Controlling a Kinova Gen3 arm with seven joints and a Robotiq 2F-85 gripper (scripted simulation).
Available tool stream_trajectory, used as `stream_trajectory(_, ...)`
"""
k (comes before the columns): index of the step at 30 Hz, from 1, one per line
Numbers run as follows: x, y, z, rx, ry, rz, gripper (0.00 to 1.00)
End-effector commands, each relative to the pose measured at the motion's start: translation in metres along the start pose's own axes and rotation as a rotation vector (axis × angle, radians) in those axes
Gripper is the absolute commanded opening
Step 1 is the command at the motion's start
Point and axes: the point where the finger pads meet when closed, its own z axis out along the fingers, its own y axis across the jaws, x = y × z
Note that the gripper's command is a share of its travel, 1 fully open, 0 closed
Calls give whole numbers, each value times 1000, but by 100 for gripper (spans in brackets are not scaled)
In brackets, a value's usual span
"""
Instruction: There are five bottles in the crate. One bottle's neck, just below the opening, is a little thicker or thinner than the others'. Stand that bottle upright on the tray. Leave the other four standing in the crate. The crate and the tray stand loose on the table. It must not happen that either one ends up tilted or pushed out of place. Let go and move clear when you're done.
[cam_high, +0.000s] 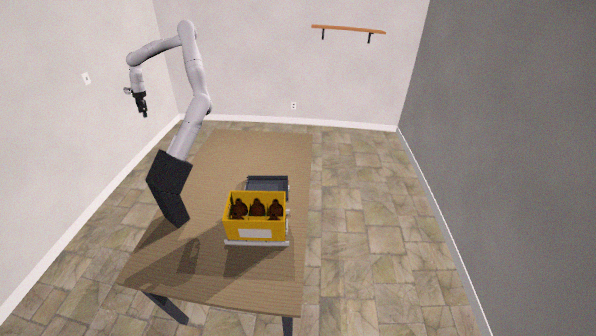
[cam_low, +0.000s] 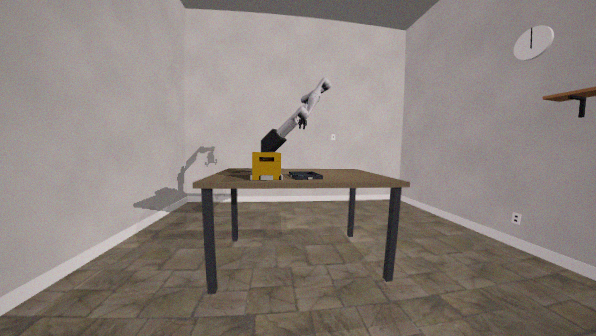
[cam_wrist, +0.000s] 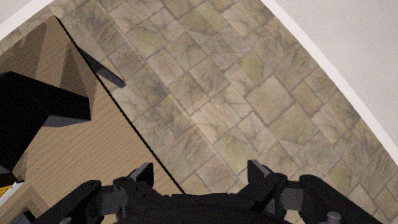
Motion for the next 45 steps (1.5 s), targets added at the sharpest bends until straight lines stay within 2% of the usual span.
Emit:
stream_trajectory(1,40,-11,-13,-39,24,-61,100)
stream_trajectory(7,94,-39,-31,-78,68,-145,100)
stream_trajectory(14,151,-82,-51,-115,118,-244,100)
stream_trajectory(16,151,-82,-51,-115,118,-244,100)
stream_trajectory(17,170,-101,-58,-126,136,-280,100)
stream_trajectory(22,201,-137,-68,-143,166,-346,100)
stream_trajectory(30,245,-207,-82,-163,214,-461,100)
stream_trajectory(31,249,-217,-84,-165,219,-475,100)
stream_trajectory(33,249,-217,-84,-165,219,-475,100)
stream_trajectory(34,260,-241,-87,-169,233,-512,100)
stream_trajectory(45,288,-347,-92,-171,279,-661,100)
